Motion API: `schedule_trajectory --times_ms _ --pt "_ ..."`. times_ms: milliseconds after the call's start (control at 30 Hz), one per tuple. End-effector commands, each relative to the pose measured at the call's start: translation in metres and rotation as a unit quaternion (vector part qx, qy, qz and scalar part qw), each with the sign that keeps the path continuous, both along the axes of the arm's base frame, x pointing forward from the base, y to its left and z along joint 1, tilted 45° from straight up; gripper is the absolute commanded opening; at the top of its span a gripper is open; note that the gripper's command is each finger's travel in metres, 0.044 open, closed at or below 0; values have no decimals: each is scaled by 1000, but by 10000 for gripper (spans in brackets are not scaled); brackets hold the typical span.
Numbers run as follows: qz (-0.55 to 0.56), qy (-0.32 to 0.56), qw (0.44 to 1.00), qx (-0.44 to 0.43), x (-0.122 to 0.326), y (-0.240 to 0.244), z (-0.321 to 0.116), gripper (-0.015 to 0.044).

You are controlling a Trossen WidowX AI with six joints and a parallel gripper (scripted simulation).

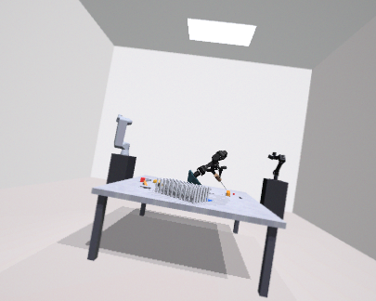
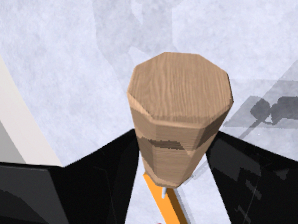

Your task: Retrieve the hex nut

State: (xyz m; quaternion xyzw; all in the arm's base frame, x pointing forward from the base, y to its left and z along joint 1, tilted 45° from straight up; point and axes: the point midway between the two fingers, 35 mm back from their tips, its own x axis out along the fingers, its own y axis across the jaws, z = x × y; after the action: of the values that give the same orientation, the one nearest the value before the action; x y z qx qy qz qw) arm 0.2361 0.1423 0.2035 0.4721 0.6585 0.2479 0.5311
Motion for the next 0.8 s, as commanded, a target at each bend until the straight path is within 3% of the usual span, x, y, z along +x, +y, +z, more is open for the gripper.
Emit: schedule_trajectory --times_ms 0,367,767 --pt "-22 61 998 20 -2 2 4 0" --pt "-79 232 967 66 -6 7 14 0" --pt "-126 414 895 106 -8 11 26 0"
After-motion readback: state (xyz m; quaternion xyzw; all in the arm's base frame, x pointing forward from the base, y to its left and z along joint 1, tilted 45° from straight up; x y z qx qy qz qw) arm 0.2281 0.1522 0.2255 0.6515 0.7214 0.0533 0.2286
